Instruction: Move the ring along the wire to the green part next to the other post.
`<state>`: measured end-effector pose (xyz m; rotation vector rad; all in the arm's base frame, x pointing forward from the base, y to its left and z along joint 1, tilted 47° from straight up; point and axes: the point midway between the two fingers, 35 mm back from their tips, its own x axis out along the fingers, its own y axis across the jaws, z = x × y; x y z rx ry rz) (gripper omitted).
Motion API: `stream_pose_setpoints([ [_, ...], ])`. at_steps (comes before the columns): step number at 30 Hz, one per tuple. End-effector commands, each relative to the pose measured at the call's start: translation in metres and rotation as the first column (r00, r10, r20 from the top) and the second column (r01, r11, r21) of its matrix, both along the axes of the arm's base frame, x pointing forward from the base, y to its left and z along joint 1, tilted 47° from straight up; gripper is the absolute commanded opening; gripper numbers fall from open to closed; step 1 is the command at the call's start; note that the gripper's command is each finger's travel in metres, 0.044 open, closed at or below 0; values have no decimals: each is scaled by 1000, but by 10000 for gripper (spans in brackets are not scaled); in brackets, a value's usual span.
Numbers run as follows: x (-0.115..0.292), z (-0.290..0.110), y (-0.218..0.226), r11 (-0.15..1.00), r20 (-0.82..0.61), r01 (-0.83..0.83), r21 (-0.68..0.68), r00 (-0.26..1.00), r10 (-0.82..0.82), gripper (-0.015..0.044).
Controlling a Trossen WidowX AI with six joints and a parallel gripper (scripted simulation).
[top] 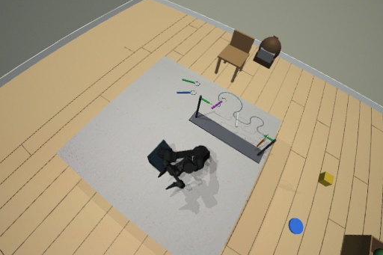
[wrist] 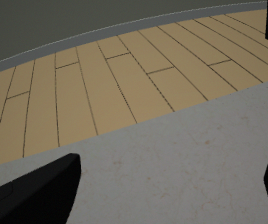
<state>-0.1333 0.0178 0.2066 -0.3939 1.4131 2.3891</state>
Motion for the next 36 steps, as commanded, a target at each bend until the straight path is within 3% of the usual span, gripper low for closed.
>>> stream_pose_setpoints([
  [1,0,0,1,1000,0,4,2,1000,-4,374],
  [9,1,21,41,980,4,166,105,986,-168,164],
  [22,29,56,115,859,21,425,286,893,-450,160],
  [36,100,93,179,635,34,613,470,706,-707,160],
])
